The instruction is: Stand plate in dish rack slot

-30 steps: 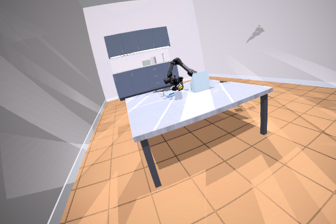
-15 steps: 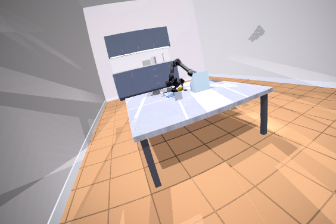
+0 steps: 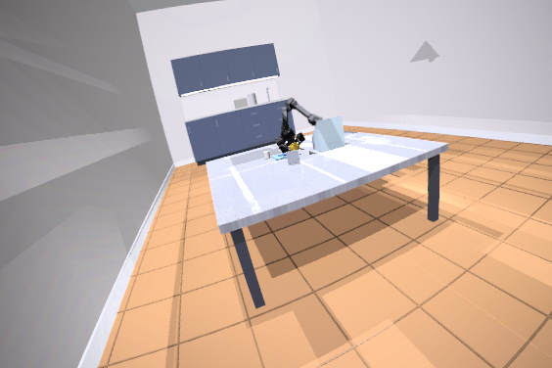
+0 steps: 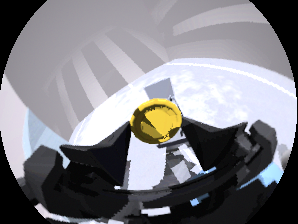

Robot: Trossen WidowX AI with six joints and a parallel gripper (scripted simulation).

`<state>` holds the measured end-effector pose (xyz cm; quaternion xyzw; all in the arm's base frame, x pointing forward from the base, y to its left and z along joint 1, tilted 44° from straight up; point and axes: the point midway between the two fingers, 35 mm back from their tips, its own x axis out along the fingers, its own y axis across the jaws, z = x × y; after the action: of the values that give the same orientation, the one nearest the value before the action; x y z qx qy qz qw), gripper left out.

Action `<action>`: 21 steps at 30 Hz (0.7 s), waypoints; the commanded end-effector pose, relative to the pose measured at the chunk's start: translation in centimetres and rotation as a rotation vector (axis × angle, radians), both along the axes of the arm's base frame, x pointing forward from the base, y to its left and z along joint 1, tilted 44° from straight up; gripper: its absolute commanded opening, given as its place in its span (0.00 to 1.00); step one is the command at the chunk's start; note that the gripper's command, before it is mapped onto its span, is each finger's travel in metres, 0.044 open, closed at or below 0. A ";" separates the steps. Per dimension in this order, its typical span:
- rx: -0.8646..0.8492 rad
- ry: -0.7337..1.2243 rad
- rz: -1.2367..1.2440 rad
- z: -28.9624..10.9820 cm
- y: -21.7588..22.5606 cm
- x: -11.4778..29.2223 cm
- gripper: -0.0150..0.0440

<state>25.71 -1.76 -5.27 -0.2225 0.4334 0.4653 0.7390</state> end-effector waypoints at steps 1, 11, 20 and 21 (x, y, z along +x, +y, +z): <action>0.020 -0.127 0.067 0.4 -0.5 0.2 0.25; 0.018 -0.381 0.188 1.0 -1.6 0.2 0.25; 0.017 -0.385 0.190 1.0 -1.6 0.2 0.25; 0.017 -0.385 0.190 1.0 -1.6 0.2 0.25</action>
<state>25.83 -3.39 -4.51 -0.3350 0.2660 0.4859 0.7622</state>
